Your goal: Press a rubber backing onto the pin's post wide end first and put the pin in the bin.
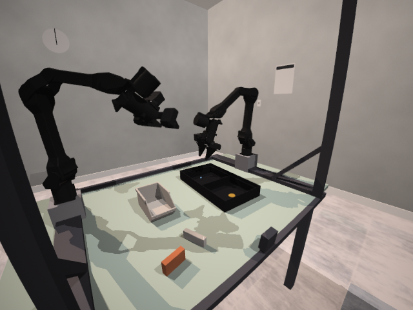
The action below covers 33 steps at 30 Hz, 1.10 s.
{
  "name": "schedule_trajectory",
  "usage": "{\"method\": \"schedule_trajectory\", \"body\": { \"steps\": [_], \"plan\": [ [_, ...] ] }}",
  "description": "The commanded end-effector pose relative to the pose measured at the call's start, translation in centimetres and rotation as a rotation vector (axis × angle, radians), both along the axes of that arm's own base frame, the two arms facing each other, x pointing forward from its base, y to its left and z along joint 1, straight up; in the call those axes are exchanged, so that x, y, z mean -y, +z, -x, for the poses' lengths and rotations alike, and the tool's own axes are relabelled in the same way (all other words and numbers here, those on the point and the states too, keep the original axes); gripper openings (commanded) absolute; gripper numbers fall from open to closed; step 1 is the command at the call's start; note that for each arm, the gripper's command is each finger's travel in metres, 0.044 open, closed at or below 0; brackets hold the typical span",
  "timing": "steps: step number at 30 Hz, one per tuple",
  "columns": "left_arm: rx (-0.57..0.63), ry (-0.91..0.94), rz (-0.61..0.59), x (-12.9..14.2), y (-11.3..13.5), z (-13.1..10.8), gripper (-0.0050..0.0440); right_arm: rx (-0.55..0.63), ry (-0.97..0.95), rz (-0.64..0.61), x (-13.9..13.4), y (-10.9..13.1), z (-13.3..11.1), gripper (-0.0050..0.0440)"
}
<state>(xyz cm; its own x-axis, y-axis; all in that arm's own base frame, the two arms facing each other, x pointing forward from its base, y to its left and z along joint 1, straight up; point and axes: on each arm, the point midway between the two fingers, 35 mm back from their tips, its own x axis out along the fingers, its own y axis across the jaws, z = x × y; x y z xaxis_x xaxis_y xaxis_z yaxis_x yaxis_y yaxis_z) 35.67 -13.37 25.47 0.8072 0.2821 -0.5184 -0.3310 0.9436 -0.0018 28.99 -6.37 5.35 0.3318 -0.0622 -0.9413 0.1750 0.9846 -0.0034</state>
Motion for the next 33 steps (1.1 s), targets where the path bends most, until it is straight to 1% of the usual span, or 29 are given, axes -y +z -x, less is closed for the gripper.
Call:
{"method": "schedule_trajectory", "body": {
  "steps": [1, 7, 11, 13, 17, 21, 30, 33],
  "plan": [
    [0.020, 0.001, 0.014, 0.0, 0.9, 0.1, 0.0440, -0.012, 0.048, 0.003, 0.0, 0.0, -0.9, 0.0272],
    [0.020, 0.001, 0.014, 0.0, 0.9, 0.1, 0.0440, -0.134, 0.236, 0.016, -0.1, -2.2, -2.0, 0.0130],
    [0.020, 0.001, 0.014, 0.0, 0.9, 0.1, 0.0440, -0.211, 0.346, 0.031, -0.1, -3.6, -2.7, 0.0130],
    [0.020, 0.001, 0.014, 0.0, 0.9, 0.1, 0.0440, -0.211, 0.346, 0.031, -0.1, -3.6, -2.7, 0.0130],
    [0.020, 0.001, 0.014, 0.0, 0.9, 0.1, 0.0440, -0.269, 0.434, 0.036, -0.2, -4.7, -3.2, 0.0130],
    [0.020, 0.001, 0.014, 0.0, 0.9, 0.1, 0.0440, -0.311, 0.496, 0.040, -0.2, -5.3, -3.5, 0.0130],
    [0.020, 0.001, 0.014, 0.0, 0.9, 0.1, 0.0440, -0.329, 0.522, 0.039, -0.2, -5.4, -3.6, 0.0130],
    [0.020, 0.001, 0.014, 0.0, 0.9, 0.1, 0.0440, -0.348, 0.521, 0.029, -0.3, -6.7, -2.9, 0.0130]
  ]
}}
